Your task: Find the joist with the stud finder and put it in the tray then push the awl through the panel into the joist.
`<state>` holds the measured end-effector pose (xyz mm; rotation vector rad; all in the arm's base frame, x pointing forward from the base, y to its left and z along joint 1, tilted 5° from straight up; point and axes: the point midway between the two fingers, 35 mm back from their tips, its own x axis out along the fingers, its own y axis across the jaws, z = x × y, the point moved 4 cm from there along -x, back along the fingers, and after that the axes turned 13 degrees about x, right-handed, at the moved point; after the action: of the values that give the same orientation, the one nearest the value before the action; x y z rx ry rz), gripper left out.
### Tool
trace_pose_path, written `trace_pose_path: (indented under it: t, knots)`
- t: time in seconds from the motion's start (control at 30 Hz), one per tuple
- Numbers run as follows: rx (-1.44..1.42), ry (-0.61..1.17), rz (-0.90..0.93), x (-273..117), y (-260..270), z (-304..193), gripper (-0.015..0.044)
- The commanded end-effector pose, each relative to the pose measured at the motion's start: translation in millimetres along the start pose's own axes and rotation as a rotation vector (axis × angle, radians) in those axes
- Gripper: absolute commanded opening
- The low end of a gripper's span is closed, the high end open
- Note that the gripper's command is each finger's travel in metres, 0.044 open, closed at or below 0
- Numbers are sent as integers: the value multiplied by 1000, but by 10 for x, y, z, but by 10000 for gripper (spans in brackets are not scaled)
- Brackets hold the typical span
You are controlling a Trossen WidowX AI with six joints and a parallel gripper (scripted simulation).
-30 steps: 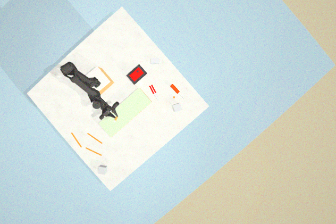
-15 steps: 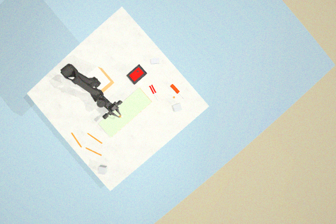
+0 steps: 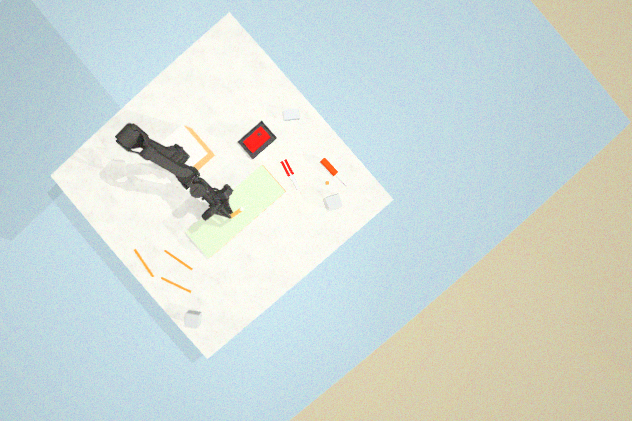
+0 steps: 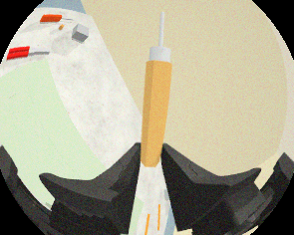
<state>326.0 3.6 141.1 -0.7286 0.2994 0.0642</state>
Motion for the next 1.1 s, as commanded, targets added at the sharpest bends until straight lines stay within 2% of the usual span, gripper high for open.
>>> trace_pose_path:
  t: [0.0, 1.07]
  knots:
    - [-149, -14, -20, 31, 11, 100, 0]
    - [-1313, -11, -54, 70, 529, 491, 0]
